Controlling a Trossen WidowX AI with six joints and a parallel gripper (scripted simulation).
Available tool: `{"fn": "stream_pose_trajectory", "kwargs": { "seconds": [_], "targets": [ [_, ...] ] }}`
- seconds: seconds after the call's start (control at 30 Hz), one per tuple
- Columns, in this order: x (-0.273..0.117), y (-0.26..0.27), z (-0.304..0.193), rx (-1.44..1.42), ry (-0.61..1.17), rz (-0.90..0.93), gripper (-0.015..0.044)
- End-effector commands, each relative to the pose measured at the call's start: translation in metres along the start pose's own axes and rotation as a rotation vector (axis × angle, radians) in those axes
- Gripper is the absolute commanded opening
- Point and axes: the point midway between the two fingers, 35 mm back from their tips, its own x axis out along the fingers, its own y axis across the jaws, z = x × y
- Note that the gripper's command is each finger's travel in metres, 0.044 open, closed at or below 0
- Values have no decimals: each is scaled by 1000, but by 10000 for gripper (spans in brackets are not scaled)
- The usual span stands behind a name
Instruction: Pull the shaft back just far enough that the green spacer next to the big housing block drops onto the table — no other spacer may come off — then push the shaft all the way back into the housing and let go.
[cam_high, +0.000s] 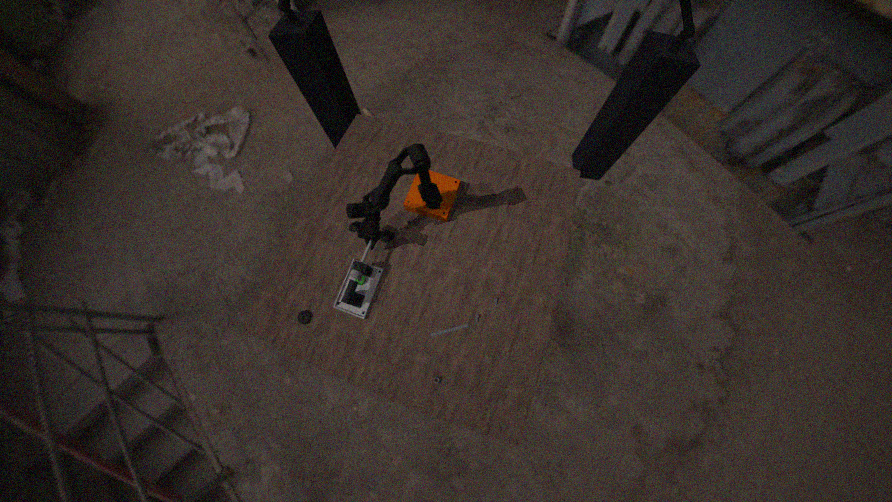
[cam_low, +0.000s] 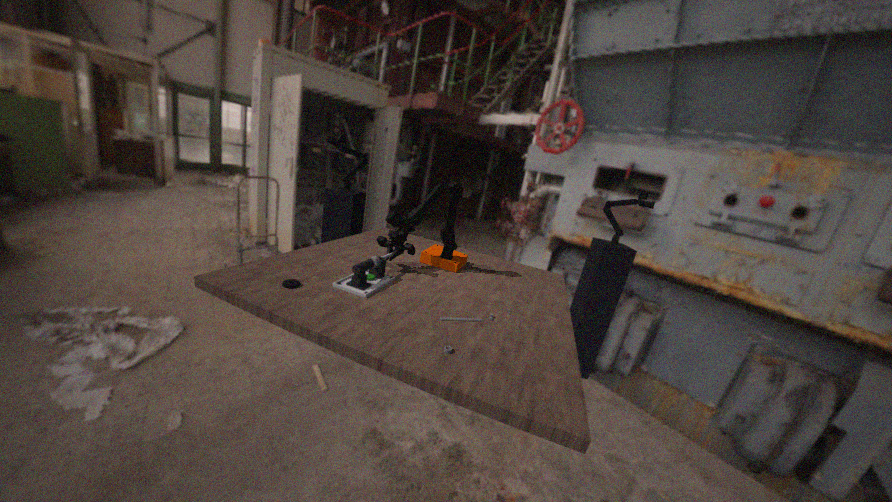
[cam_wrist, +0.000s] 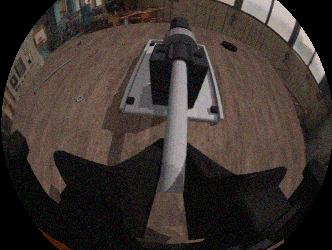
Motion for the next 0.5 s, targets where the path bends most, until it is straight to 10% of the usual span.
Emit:
{"fn": "stream_pose_trajectory", "kwargs": {
  "seconds": [0.0,0.47],
  "targets": [
    [-1,0,0,-4,0,-1,0],
    [0,0,0,0,0,0,0]
  ]
}}
